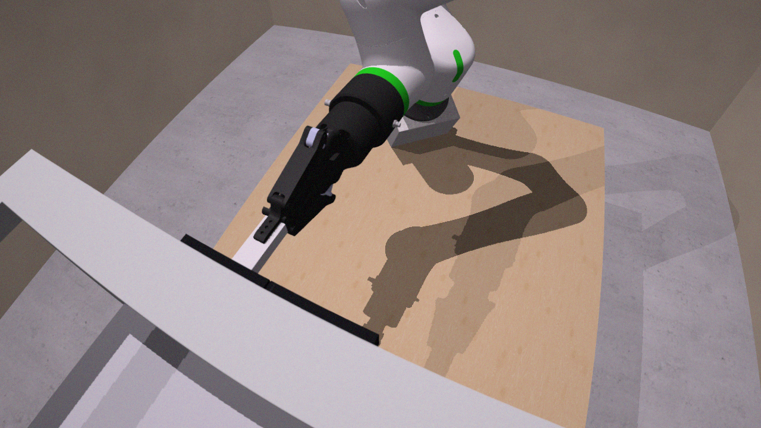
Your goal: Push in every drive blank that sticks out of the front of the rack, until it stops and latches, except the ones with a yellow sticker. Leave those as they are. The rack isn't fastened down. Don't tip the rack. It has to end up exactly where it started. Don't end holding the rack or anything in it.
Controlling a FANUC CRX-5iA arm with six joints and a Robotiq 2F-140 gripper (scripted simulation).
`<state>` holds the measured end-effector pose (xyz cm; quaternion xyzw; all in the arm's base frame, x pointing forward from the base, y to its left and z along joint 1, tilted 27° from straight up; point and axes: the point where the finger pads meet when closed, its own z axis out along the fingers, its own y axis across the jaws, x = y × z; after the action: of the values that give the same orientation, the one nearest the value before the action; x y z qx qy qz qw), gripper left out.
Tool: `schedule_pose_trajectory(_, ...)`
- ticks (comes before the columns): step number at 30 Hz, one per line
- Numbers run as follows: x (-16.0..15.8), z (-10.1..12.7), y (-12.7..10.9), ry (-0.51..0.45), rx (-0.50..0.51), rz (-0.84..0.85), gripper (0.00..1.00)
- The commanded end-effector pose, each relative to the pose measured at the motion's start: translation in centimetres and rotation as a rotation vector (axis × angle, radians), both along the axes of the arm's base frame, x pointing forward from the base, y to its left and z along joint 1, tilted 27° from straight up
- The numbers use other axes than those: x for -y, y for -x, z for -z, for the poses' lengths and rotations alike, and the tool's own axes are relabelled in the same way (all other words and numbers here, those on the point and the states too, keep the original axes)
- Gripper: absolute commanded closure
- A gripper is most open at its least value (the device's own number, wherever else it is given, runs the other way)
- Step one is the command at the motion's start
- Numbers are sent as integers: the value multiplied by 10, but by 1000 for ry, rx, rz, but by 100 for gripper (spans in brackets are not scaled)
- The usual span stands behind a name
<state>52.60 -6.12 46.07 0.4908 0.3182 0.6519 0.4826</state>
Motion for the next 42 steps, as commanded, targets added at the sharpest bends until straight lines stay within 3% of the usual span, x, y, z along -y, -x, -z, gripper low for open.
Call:
schedule_pose_trajectory(1, 0, 0, 0, 0, 0, 0, 100)
schedule_pose_trajectory(42, 1, -6, -18, 0, 0, 0, 100)
